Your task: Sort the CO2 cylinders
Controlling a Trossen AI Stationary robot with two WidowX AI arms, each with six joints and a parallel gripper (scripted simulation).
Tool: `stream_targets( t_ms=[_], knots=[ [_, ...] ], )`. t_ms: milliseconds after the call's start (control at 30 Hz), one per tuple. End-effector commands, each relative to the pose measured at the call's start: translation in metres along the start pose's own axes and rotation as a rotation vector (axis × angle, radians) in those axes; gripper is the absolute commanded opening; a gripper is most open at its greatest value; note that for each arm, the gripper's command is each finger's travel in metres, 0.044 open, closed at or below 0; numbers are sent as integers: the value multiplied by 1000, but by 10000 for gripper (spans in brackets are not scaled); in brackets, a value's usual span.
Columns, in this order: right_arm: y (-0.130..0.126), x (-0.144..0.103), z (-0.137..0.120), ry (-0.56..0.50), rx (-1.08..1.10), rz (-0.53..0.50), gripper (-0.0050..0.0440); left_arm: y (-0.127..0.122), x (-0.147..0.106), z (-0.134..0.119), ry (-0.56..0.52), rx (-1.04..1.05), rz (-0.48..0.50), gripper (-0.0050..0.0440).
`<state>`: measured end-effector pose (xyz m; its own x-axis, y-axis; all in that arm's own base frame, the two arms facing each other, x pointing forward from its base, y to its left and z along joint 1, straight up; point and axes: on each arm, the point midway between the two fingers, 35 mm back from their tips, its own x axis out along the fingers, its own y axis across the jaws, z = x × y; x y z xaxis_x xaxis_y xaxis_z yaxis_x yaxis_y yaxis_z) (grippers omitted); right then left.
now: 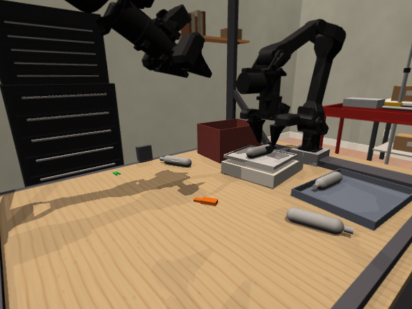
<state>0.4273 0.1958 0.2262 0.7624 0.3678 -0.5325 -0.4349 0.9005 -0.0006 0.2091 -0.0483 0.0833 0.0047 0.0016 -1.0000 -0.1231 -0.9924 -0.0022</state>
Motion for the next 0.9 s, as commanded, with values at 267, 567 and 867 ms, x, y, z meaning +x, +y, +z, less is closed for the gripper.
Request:
stream_targets(
  t_ms=[267,567,867],
  knots=[
    [-1,-7,11,-30,1,-2,440,1,19,2,-8,6,6,255],
    [-1,-7,11,-30,1,-2,440,1,23,2,-6,6,6,195],
    [-1,-7,11,-30,1,-2,440,1,19,-2,11,5,4,135]
  ],
)
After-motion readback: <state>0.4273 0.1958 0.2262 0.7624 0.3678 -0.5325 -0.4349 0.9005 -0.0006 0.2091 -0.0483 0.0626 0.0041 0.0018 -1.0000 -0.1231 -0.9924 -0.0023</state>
